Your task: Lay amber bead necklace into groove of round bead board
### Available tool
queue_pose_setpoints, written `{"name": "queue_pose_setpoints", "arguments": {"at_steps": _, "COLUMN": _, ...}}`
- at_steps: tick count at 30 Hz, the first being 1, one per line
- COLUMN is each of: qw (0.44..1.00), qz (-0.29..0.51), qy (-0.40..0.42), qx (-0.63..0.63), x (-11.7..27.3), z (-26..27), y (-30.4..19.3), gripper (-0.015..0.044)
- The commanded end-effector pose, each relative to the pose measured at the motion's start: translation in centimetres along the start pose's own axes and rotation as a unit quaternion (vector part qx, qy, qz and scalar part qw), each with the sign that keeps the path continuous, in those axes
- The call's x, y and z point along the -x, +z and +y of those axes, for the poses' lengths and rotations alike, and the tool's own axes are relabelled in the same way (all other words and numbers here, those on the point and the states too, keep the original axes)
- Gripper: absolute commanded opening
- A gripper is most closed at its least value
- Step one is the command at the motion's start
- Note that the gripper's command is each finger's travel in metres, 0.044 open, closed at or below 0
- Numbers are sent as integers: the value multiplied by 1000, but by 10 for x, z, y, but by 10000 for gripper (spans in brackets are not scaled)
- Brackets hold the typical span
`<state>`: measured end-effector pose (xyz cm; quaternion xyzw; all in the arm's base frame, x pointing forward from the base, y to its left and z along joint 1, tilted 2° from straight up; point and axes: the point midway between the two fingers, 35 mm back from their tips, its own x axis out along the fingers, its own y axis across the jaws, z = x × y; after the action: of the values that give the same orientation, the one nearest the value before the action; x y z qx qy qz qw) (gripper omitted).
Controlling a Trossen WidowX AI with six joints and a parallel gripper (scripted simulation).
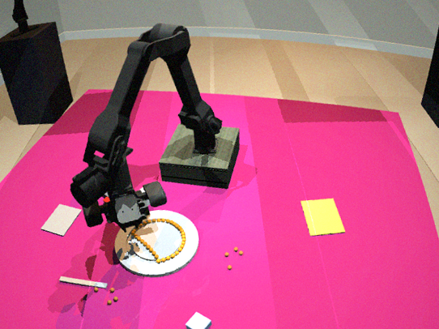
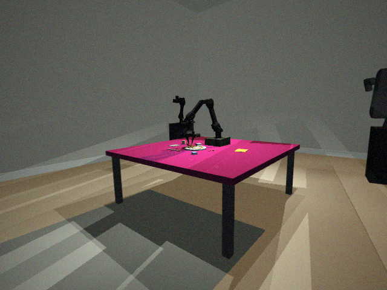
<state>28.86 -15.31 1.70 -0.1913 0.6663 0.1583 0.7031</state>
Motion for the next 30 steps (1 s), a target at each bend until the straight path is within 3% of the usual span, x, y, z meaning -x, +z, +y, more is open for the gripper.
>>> {"name": "queue_pose_setpoints", "arguments": {"at_steps": 1, "qw": 1000, "qz": -1, "qy": 1, "qx": -3, "x": -7, "z": 1, "y": 0, "gripper": 120}}
{"name": "queue_pose_setpoints", "arguments": {"at_steps": 12, "qw": 1000, "qz": -1, "qy": 3, "qx": -6, "x": -20, "z": 2, "y": -1, "gripper": 120}}
{"name": "queue_pose_setpoints", "arguments": {"at_steps": 17, "qw": 1000, "qz": 2, "qy": 2, "qx": -2, "x": -18, "z": 1, "y": -2, "gripper": 0}}
{"name": "queue_pose_setpoints", "arguments": {"at_steps": 30, "qw": 1000, "qz": 2, "qy": 2, "qx": -2, "x": -18, "z": 1, "y": -2, "gripper": 0}}
